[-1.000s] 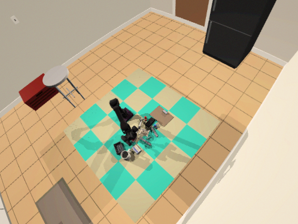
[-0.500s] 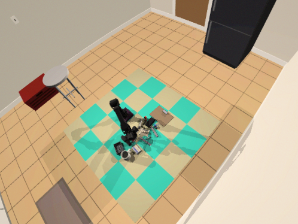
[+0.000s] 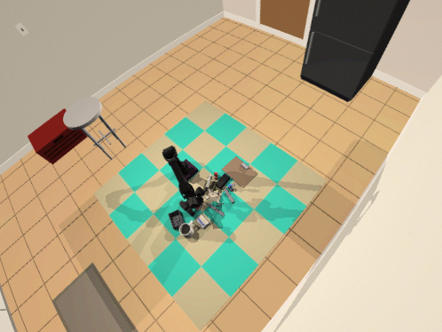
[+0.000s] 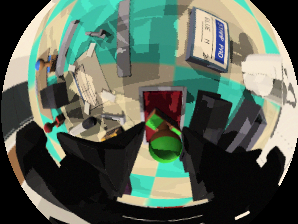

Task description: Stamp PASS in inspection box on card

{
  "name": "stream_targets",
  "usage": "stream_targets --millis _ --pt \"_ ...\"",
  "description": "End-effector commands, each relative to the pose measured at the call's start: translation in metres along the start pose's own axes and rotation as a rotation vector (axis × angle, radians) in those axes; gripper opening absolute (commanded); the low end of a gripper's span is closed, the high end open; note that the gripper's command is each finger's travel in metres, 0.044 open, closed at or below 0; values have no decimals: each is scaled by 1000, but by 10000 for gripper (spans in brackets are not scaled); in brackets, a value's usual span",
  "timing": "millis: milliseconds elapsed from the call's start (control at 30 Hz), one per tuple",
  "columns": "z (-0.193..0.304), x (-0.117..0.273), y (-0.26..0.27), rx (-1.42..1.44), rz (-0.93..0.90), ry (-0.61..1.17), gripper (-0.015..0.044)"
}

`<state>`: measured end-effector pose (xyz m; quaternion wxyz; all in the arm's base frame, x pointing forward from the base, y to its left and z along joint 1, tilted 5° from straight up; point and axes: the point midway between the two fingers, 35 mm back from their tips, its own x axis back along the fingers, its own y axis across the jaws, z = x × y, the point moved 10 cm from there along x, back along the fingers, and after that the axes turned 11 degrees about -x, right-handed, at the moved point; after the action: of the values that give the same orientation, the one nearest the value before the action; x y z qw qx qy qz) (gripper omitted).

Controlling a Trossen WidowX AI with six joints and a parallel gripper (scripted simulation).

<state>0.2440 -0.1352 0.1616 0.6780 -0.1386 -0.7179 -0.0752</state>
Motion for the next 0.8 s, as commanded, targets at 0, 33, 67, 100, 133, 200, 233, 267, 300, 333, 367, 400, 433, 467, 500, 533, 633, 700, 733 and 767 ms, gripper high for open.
stream_targets --millis 0,33,67,100,133,200,233,267,300,333,367,400,433,467,500,533,633,700,733,767 --pt "0 -2 0 0 -3 1 0" --pt "0 -2 0 0 -3 1 0" --pt "0 -2 0 0 -3 1 0" --pt "0 -2 0 0 -3 1 0" --pt "0 -3 0 0 -3 1 0" --pt "0 -3 0 0 -3 1 0" --pt "0 -3 0 0 -3 1 0" --pt "0 -3 0 0 -3 1 0" --pt "0 -4 0 0 -3 1 0" --pt "0 -4 0 0 -3 1 0" --pt "0 -4 0 0 -3 1 0" --pt "0 -4 0 0 -3 1 0" --pt "0 -4 0 0 -3 1 0" --pt "0 -4 0 0 -3 1 0" --pt "0 -4 0 0 -3 1 0" --pt "0 -4 0 0 -3 1 0" --pt "0 -4 0 0 -3 1 0" --pt "0 -4 0 0 -3 1 0" --pt "0 -4 0 0 -3 1 0" --pt "0 -4 0 0 -3 1 0"
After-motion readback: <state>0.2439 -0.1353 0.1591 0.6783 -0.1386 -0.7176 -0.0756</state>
